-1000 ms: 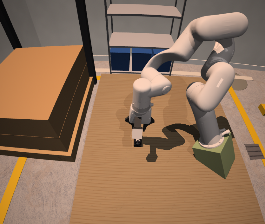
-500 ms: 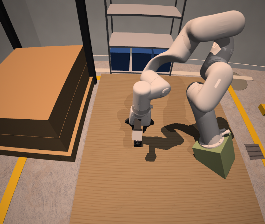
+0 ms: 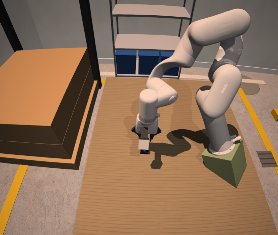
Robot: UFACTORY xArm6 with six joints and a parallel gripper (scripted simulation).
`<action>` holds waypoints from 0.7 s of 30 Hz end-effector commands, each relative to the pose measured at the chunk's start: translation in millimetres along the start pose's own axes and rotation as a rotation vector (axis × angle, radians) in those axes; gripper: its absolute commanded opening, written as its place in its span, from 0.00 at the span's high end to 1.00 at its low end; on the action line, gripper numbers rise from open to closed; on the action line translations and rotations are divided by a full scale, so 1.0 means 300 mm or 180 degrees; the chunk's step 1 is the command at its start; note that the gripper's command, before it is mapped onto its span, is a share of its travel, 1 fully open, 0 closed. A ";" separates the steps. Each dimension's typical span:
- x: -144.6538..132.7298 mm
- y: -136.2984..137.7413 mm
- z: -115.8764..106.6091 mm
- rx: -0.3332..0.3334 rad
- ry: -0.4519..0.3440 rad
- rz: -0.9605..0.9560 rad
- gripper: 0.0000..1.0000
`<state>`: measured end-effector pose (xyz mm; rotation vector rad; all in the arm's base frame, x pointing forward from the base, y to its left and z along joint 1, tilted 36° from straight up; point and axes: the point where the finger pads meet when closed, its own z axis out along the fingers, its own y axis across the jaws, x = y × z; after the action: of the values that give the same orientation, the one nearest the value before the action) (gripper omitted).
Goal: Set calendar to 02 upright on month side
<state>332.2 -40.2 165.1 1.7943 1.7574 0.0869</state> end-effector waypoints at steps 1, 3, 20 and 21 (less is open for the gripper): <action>-0.002 0.006 0.021 -0.0012 -0.0002 0.0003 0.53; -0.002 0.006 0.028 -0.0011 -0.0002 0.0003 0.53; -0.003 0.006 0.045 -0.0011 -0.0002 0.0003 0.53; -0.003 0.006 0.045 -0.0011 -0.0002 0.0003 0.53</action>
<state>339.2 -46.1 154.5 1.7936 1.7563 0.0873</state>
